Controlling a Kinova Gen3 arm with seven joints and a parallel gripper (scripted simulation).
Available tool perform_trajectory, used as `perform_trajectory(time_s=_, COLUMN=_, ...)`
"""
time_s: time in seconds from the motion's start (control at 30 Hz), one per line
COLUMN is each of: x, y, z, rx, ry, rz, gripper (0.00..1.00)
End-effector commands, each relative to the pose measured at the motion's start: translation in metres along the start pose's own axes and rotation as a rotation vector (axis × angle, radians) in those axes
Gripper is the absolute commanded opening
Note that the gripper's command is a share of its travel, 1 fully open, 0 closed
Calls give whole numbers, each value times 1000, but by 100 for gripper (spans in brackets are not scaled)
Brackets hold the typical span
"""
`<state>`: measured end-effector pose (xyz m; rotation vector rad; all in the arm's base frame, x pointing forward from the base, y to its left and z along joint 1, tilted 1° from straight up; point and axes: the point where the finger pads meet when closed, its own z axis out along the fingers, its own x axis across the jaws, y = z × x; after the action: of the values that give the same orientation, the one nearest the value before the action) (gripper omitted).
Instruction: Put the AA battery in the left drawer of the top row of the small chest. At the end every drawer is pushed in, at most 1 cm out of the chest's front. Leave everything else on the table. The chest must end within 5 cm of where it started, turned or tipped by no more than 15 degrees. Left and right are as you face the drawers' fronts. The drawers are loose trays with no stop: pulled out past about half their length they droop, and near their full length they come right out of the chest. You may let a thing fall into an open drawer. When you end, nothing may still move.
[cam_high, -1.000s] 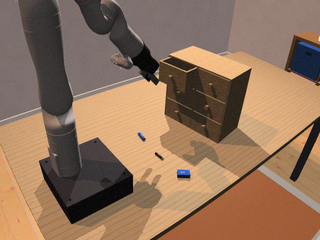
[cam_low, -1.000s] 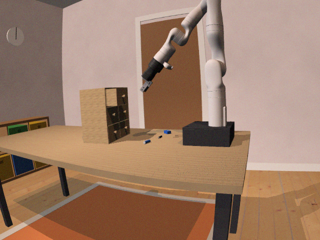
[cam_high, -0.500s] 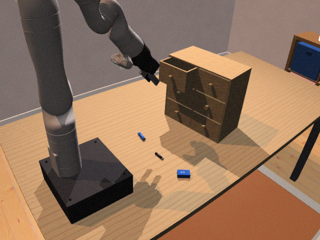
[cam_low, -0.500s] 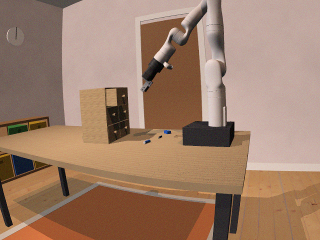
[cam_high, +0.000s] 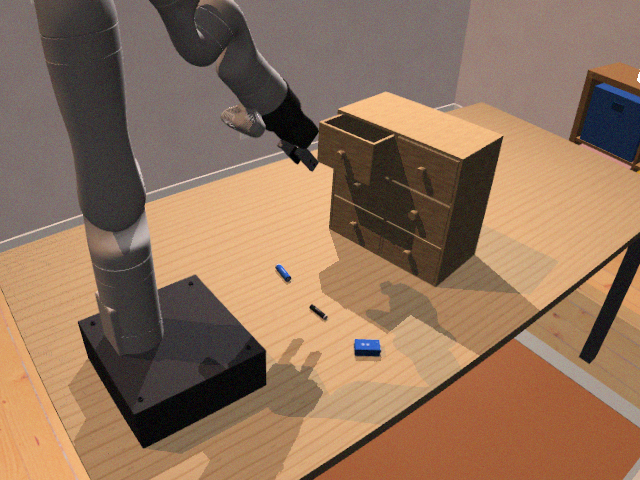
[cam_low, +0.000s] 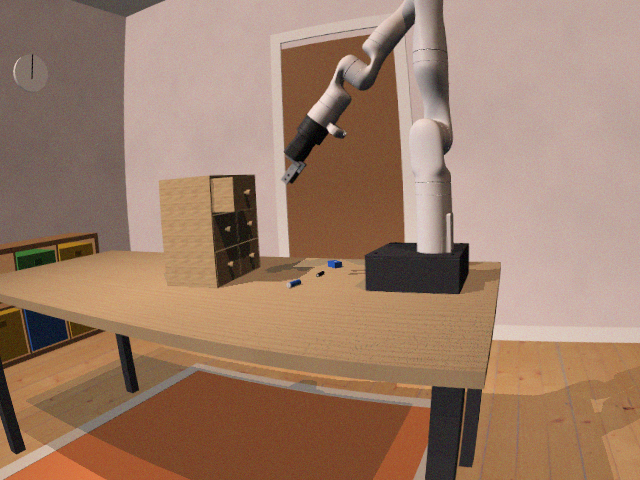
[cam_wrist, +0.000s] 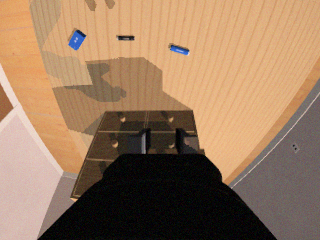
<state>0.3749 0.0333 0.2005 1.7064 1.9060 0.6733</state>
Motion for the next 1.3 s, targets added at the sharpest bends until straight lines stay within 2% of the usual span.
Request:
perform_trajectory(time_s=0.0, x=3, y=4, z=-2, rx=13, ry=8, rz=-6, gripper=67)
perform_trajectory(time_s=0.7, x=9, y=5, z=-4, rx=20, ry=25, rz=-6, gripper=67)
perform_trajectory(time_s=1.27, x=7, y=6, z=-9, rx=56, ry=20, rz=-6, gripper=67)
